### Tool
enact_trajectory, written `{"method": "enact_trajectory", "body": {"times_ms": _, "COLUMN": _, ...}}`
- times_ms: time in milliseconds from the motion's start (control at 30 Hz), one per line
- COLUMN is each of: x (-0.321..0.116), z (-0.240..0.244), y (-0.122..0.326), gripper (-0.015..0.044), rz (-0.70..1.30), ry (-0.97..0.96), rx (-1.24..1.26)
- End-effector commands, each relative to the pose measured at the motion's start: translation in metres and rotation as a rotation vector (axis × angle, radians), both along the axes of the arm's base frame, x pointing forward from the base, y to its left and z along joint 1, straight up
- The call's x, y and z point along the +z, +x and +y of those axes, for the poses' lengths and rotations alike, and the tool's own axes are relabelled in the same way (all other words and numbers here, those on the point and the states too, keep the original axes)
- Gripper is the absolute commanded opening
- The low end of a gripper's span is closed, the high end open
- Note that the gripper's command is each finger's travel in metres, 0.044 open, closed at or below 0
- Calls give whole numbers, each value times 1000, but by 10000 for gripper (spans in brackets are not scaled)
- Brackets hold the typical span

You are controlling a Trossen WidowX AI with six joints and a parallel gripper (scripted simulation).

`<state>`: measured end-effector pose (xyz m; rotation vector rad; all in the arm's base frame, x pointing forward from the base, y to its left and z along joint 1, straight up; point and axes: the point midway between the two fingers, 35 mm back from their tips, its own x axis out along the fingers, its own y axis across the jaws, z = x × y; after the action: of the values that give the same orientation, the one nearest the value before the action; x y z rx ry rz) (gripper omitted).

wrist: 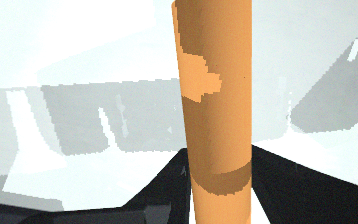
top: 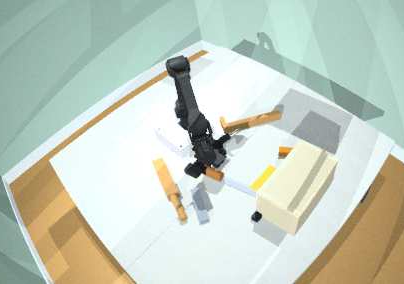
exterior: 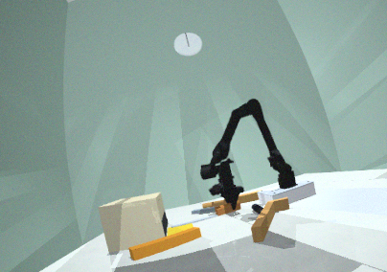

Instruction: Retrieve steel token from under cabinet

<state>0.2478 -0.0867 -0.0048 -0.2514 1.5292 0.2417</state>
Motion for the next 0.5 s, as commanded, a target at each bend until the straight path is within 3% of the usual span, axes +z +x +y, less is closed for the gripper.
{"method": "enact_trajectory", "body": {"times_ms": 0, "x": 0, "z": -1, "y": 0, "gripper": 0, "rz": 0, "ry": 0, "rx": 0}}
{"method": "enact_trajectory", "body": {"times_ms": 433, "x": 3, "z": -13, "y": -3, "gripper": 0, "rz": 3, "ry": -2, "rx": 5}}
{"method": "enact_trajectory", "body": {"times_ms": 467, "x": 2, "z": -11, "y": -3, "gripper": 26, "rz": 4, "ry": 0, "rx": 6}}
